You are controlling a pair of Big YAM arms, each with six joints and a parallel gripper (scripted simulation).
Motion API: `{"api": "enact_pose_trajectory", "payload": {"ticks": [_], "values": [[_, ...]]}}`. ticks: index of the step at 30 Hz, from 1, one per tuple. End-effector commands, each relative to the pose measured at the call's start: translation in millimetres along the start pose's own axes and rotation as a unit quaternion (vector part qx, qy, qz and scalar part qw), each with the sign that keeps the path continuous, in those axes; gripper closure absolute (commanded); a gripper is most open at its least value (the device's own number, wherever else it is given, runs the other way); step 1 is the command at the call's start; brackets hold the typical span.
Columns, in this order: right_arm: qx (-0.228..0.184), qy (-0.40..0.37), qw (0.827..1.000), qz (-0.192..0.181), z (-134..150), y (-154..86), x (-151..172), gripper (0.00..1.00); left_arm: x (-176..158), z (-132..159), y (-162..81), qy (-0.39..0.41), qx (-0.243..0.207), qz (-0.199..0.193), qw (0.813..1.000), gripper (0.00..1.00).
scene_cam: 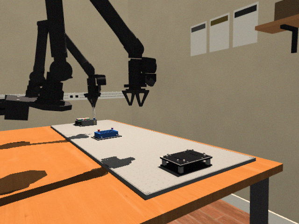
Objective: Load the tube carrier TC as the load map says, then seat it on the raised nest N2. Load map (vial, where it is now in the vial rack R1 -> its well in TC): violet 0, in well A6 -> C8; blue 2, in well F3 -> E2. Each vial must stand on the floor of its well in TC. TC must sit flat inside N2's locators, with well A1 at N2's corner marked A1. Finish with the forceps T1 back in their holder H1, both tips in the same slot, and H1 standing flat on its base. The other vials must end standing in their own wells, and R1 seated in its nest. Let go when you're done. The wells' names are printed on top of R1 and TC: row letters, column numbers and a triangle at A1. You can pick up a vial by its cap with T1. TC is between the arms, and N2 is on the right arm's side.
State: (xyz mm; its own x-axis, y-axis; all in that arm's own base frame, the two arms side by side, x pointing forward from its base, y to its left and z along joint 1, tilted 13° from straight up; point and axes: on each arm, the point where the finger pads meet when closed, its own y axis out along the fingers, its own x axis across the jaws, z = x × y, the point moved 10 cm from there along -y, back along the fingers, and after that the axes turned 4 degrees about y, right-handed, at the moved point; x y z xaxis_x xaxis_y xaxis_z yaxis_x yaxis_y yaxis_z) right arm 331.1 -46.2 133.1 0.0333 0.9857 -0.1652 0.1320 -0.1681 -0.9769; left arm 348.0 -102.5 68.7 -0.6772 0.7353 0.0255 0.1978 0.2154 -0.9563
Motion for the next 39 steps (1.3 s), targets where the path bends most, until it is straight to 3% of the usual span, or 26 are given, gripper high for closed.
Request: {"api": "enact_pose_trajectory", "payload": {"ticks": [1,39], "values": [[-0.039,0.016,0.999,0.005,-26,-19,-7,0.00,-17,-1,-5,-0.004,-0.003,0.005,1.000,0.91],[-0.039,0.016,0.999,0.005,-26,-19,-7,0.00,-56,44,-8,-0.004,-0.003,0.005,1.000,0.91]]}}
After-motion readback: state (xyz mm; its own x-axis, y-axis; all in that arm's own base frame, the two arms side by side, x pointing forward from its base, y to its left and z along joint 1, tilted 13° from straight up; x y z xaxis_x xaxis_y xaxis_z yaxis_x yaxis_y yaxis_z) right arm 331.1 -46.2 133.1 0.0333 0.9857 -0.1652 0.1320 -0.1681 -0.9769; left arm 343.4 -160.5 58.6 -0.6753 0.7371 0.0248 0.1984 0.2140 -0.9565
